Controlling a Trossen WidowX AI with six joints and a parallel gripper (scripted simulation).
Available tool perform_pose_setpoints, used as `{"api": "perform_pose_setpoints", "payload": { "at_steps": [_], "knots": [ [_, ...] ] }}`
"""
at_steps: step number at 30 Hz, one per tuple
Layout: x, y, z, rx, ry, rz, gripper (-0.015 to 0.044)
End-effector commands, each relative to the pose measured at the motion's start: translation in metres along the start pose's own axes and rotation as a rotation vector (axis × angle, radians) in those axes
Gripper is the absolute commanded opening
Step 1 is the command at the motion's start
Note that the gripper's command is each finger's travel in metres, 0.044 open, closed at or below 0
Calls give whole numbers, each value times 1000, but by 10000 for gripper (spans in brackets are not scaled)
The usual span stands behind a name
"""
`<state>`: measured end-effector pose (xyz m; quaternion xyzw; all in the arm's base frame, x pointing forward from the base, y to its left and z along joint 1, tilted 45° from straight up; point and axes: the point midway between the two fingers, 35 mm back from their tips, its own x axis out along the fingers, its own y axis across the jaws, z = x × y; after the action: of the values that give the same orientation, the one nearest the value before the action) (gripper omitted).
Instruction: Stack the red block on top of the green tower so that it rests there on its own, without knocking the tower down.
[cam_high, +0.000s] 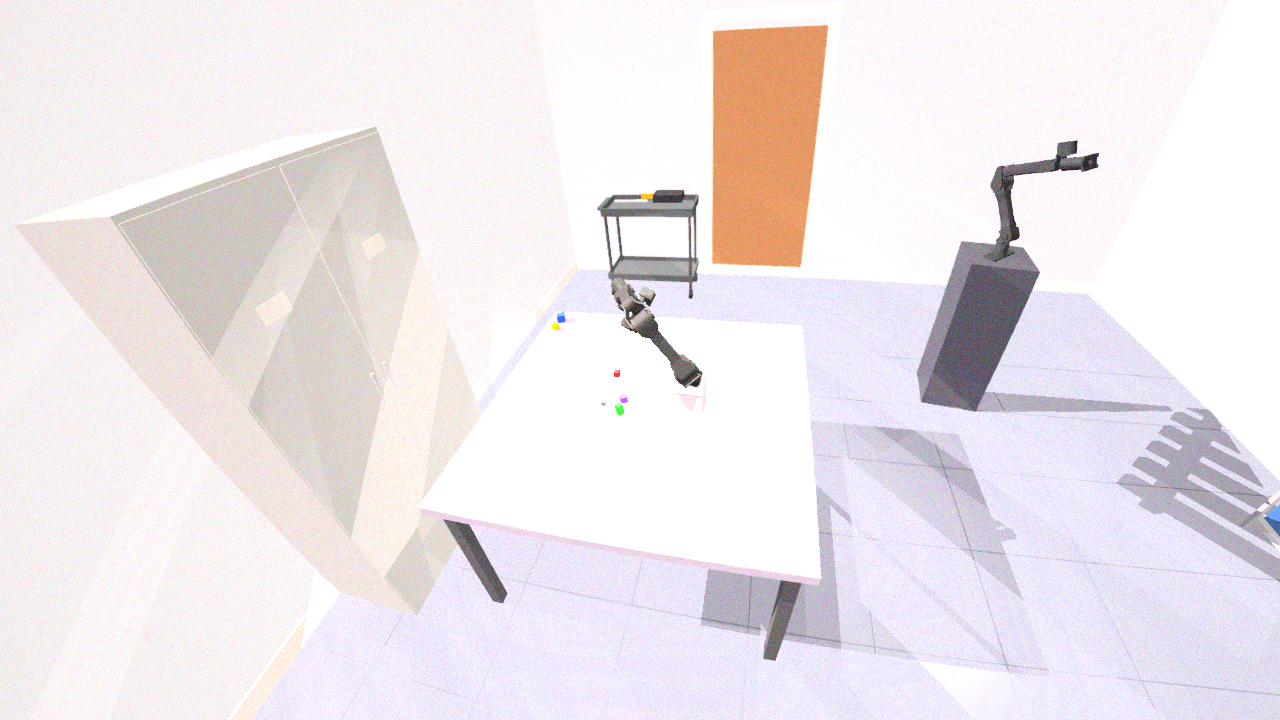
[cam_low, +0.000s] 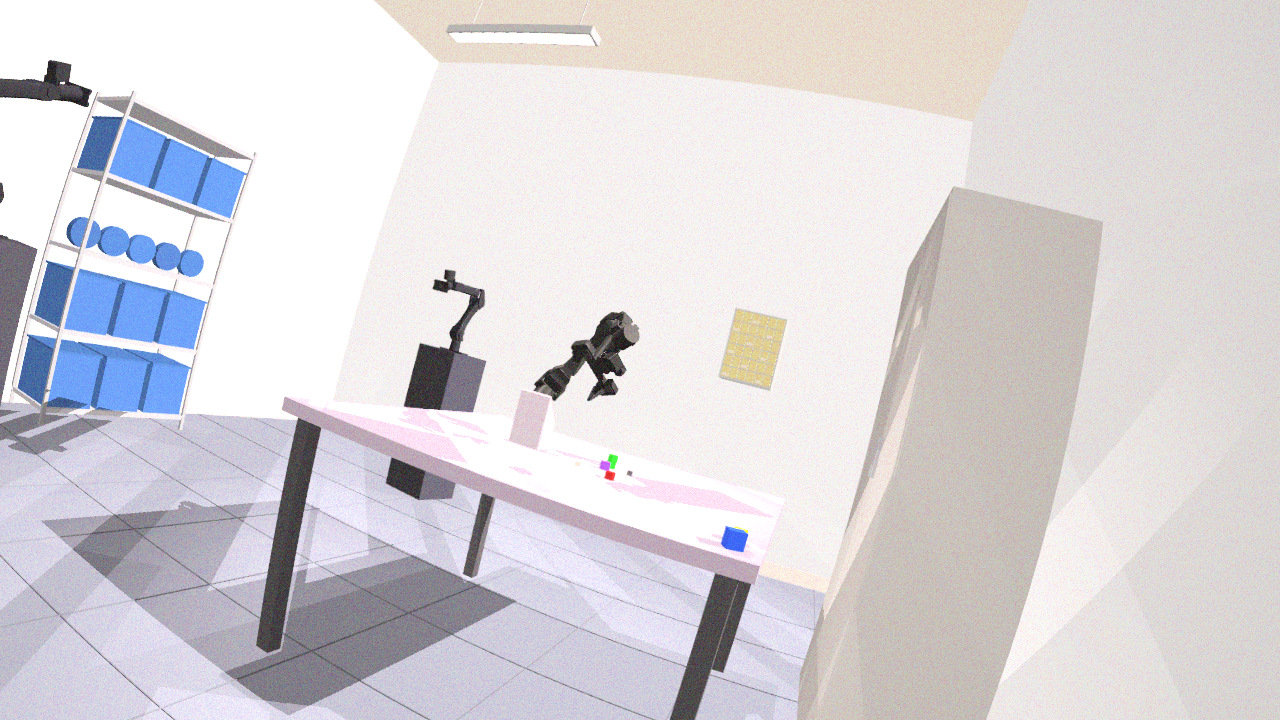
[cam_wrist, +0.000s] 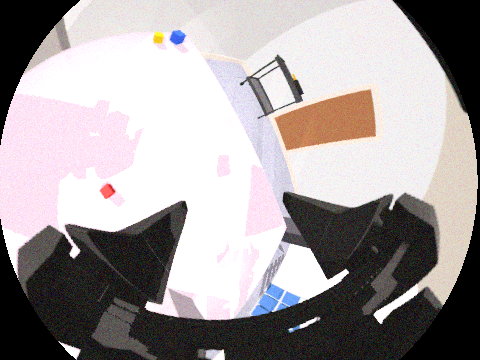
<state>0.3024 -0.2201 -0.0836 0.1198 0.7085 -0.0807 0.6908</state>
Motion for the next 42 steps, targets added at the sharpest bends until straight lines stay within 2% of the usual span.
{"api": "perform_pose_setpoints", "payload": {
  "at_steps": [1,13,20,27,42],
  "knots": [
    [15,52,15,-133,26,179,440],
    [39,210,22,-413,113,713,440],
    [38,213,16,-416,115,721,440],
    [63,235,7,-416,115,722,440],
    [74,244,3,-416,115,722,440]
  ]
}}
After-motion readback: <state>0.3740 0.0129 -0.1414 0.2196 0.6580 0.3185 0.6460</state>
